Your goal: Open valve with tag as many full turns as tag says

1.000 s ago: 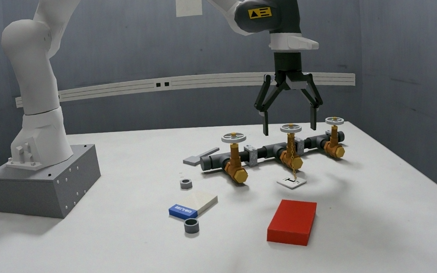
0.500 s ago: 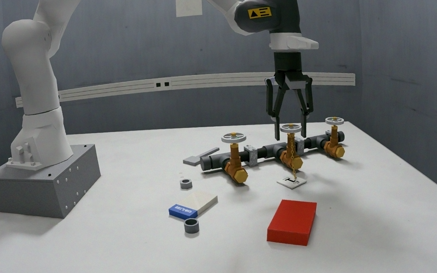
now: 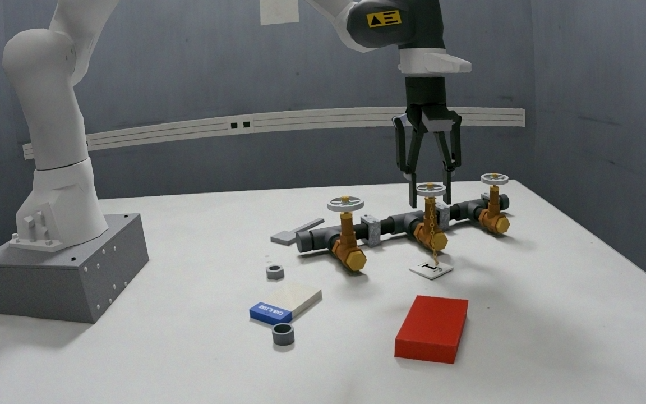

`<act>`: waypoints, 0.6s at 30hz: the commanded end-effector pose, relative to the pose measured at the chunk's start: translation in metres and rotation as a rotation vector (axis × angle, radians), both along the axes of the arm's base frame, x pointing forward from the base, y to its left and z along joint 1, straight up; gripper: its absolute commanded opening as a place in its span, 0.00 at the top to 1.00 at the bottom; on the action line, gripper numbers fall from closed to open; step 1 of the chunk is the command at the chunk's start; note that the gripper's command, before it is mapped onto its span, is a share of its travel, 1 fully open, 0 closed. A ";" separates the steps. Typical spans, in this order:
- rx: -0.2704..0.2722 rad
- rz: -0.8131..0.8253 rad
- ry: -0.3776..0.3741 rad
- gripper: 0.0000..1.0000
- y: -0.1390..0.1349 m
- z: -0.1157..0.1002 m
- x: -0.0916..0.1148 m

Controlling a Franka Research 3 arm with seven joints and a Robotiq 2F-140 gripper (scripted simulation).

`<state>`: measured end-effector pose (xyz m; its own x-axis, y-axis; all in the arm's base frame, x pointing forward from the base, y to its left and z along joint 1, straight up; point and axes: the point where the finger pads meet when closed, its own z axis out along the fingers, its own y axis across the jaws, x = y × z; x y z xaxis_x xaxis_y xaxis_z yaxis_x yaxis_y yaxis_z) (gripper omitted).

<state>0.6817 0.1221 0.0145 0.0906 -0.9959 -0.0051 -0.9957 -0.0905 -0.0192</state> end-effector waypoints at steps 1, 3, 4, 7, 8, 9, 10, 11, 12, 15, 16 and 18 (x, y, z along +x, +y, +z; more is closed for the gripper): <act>0.002 -0.014 0.000 0.90 0.000 0.000 0.000; 0.002 -0.014 0.000 0.90 0.000 0.000 0.000; 0.002 -0.013 0.000 0.90 0.000 0.000 0.000; 0.001 -0.003 0.000 0.90 0.000 0.000 0.000; 0.001 0.003 0.000 0.90 0.000 0.000 0.000; 0.001 0.010 0.000 0.90 0.000 0.000 0.000; 0.001 0.020 0.000 0.90 0.000 0.000 0.000; 0.001 0.032 0.000 0.90 0.000 0.000 0.000; 0.000 0.046 0.000 0.90 0.000 0.000 0.000; 0.000 0.081 -0.001 0.90 0.000 0.000 0.000; 0.000 0.081 -0.001 0.90 0.000 0.000 0.000; -0.001 0.126 -0.001 0.90 0.000 0.000 0.000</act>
